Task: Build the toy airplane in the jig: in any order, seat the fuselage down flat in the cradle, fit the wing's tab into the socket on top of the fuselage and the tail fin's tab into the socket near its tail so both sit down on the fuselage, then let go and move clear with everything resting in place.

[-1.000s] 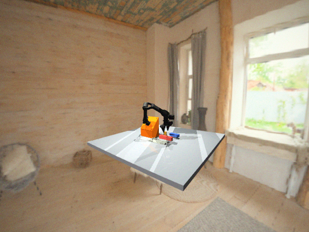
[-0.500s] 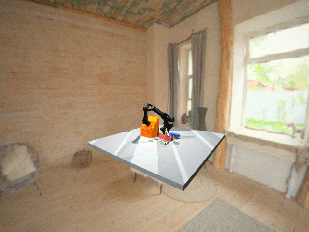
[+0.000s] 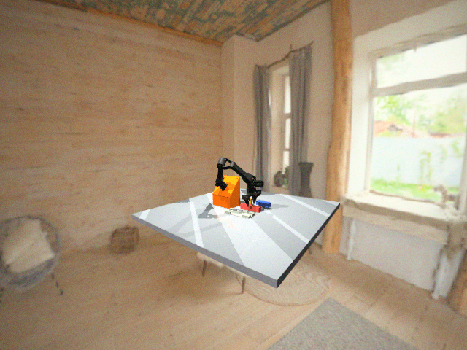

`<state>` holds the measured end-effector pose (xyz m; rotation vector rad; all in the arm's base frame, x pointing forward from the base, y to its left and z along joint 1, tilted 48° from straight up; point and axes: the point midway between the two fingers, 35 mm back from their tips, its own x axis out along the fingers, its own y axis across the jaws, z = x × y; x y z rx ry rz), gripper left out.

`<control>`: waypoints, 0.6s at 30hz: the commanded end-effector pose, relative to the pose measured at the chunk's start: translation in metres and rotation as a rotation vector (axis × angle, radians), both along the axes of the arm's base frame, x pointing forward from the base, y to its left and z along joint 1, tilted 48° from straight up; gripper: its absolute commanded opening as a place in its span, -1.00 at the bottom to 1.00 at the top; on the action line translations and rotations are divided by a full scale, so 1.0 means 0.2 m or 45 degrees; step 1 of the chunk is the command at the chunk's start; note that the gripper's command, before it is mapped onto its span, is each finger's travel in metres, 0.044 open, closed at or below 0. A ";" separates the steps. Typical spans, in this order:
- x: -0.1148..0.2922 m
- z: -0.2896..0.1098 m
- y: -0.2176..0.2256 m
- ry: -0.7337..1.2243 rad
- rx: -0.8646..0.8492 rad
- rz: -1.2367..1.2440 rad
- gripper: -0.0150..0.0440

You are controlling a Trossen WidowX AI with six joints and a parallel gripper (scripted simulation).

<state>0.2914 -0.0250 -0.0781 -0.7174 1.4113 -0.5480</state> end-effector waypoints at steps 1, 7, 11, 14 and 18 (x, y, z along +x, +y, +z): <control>-0.01 -0.02 -0.03 0.013 -0.011 0.004 1.00; -0.01 -0.06 -0.07 0.013 -0.012 0.004 1.00; -0.01 -0.08 -0.09 0.014 -0.014 0.005 1.00; -0.01 -0.09 -0.11 0.014 -0.015 0.005 1.00; -0.01 -0.11 -0.13 0.014 -0.017 0.005 1.00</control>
